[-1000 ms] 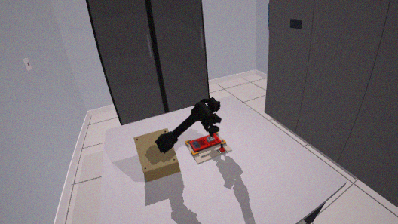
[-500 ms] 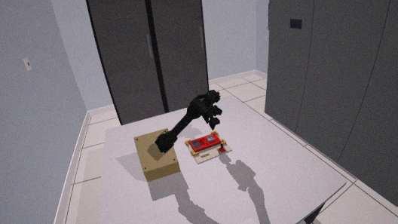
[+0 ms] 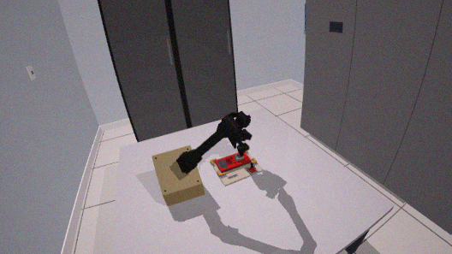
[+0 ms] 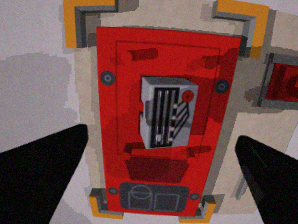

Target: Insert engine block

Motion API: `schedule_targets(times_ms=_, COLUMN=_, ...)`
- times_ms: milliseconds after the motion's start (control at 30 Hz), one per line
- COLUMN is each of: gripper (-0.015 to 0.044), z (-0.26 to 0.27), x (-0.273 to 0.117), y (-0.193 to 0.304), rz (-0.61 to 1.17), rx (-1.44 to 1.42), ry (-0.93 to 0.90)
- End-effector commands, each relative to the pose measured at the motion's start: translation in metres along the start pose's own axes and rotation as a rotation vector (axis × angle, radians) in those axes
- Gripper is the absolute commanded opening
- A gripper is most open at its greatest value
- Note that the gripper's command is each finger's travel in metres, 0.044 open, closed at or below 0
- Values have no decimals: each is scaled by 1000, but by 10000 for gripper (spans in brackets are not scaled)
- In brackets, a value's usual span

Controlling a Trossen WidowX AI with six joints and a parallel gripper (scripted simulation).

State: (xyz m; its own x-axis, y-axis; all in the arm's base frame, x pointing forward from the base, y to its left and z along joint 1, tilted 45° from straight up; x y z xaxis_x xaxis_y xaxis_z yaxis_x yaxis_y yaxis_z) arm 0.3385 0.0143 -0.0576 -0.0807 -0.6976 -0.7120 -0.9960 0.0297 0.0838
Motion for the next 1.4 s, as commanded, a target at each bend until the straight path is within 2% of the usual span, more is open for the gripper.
schedule_targets(times_ms=0, gripper=440, z=-2, x=10, y=0, rz=-2, rx=-3, ry=4)
schedule_targets(times_ms=800, gripper=440, z=-3, x=44, y=1, rz=-2, rx=-3, ry=6)
schedule_targets(times_ms=1100, gripper=204, z=-3, x=44, y=1, rz=-2, rx=-3, ry=6)
schedule_targets(times_ms=1367, gripper=150, z=-3, x=44, y=1, rz=-2, rx=-3, ry=6)
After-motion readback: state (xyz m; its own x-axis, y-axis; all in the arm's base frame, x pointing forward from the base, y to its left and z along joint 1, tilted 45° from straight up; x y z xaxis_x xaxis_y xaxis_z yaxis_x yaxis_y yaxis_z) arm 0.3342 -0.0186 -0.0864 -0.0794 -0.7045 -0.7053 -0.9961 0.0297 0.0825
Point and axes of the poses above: the point midway between the two fingers, 35 mm back from their tips, its own x axis out along the fingers, its own z axis across the jaws, y = z × x, the point moved 6 cm from there along -x, back along the fingers, and after that the axes turned 8 degrees about -x, right-handed, at the moved point
